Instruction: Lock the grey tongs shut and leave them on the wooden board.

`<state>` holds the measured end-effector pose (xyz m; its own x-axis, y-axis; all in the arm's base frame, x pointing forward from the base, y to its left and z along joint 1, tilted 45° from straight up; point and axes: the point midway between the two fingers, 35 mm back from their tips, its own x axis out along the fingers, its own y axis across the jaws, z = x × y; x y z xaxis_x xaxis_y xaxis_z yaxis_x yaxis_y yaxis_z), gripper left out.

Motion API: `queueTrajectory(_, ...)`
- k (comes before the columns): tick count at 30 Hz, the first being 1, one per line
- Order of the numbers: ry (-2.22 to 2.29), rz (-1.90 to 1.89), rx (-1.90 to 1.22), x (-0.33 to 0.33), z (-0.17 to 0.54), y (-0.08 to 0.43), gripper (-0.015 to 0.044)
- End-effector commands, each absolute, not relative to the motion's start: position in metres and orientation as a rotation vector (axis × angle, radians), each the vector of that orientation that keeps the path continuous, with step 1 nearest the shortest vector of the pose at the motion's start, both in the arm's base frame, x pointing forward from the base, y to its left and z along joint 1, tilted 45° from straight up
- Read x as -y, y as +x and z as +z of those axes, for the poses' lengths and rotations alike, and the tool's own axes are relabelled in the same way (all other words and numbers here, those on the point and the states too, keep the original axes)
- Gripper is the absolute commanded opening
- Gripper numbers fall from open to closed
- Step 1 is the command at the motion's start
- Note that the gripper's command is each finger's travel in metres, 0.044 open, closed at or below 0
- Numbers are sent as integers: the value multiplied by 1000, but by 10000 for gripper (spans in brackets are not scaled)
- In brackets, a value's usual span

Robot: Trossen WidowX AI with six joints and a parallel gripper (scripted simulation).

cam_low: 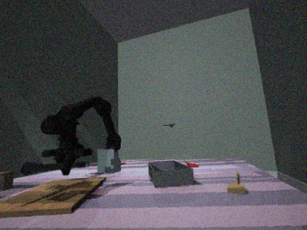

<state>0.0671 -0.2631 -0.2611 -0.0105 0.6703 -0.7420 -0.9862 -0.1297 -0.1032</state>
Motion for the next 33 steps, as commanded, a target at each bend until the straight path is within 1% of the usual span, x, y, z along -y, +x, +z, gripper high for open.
queueTrajectory(1, -773, 1540, -535, 255, -267, 67, -150)
queueTrajectory(8, -773, 1540, -535, 253, -268, 67, -150)
queueTrajectory(30, -775, 1547, -535, 255, -267, 66, 427)
queueTrajectory(31, -775, 1547, -535, 255, -267, 66, 440)
queueTrajectory(33, -775, 1547, -535, 255, -267, 66, 440)
